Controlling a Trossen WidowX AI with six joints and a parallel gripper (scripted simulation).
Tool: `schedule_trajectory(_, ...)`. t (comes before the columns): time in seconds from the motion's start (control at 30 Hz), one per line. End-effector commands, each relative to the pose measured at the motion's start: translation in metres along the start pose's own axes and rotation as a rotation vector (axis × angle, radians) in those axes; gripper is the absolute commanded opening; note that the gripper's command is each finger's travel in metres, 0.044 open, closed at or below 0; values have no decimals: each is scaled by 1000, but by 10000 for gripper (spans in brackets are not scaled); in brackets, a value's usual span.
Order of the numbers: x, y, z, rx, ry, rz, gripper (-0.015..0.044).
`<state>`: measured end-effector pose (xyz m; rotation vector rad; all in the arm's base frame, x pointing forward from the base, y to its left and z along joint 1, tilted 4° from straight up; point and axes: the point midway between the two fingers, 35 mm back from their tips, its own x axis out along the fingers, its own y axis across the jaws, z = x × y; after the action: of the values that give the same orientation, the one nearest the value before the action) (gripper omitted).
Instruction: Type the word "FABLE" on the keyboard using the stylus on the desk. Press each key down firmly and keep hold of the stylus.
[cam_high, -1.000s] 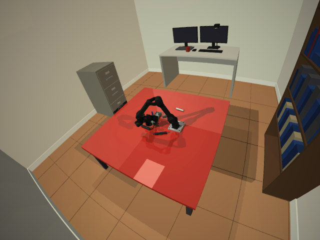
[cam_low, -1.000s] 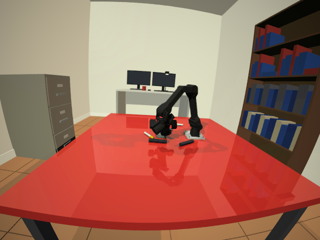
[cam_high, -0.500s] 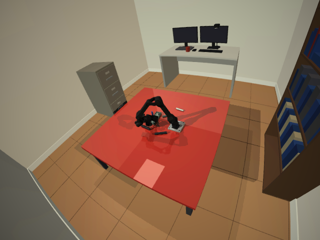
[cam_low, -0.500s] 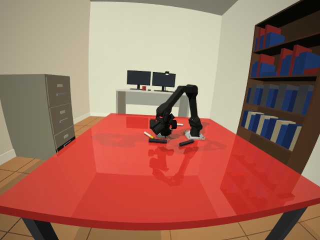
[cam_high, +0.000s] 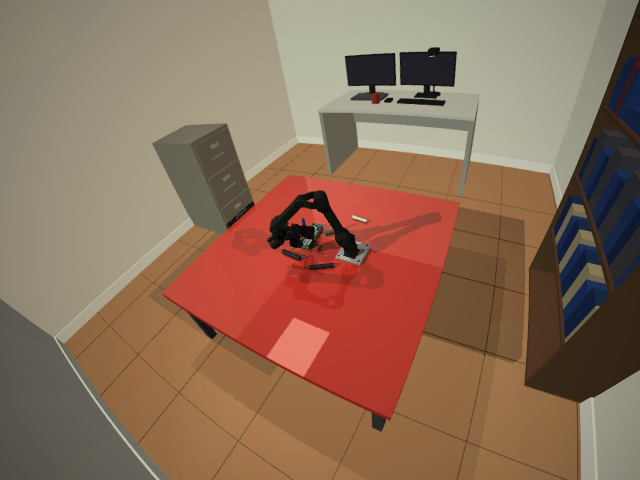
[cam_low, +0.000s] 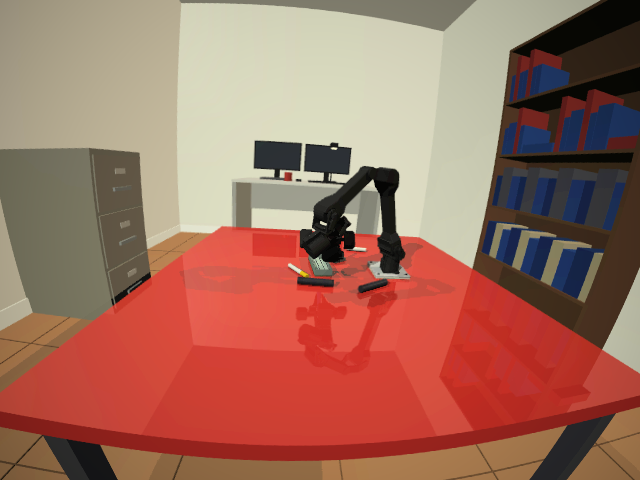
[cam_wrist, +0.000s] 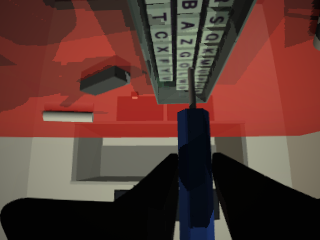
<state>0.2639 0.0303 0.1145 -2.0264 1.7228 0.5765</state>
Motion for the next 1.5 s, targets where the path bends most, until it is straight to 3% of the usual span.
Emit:
schedule_trajectory(0.0,0,0,0,0,0,0,71)
schedule_trajectory(0.13,-4,0,1,-1,0,0,0)
schedule_trajectory(0.33,-18,1,4,-3,2,1,0)
schedule_trajectory(0.73,-8,1,21,-3,0,1,0)
schedule_trajectory(0.83,-8,0,23,-3,0,0,79)
schedule_trajectory(1.47,-3,-1,31,-3,0,0,81)
